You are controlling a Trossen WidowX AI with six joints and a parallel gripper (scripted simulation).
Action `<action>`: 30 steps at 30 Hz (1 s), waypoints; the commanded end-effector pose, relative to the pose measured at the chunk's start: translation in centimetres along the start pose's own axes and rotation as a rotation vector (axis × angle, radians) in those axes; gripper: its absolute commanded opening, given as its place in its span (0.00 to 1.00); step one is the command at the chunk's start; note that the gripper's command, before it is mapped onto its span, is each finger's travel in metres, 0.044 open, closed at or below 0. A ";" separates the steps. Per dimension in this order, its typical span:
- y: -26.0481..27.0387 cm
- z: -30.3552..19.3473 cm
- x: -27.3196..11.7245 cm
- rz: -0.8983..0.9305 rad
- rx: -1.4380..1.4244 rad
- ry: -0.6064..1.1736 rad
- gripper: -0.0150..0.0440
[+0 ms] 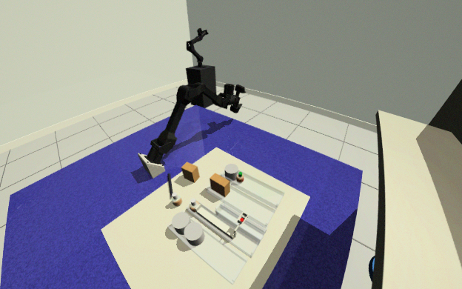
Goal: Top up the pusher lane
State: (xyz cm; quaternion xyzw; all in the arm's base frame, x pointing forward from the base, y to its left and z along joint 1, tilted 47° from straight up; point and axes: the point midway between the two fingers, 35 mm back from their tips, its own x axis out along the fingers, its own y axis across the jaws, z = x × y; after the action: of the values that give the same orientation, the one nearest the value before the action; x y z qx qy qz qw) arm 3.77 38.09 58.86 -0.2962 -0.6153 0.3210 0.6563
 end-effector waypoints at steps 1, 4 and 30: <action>2.2 -4.1 -0.3 0.074 -0.004 0.081 1.00; 3.8 -8.0 -1.0 0.132 -0.004 0.163 1.00; 6.2 -38.2 -22.8 0.355 0.216 1.057 1.00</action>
State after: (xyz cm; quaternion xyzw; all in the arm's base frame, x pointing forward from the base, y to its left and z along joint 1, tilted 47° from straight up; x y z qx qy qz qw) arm 38.90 26.50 39.24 -0.4513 -0.1517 0.2995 0.8268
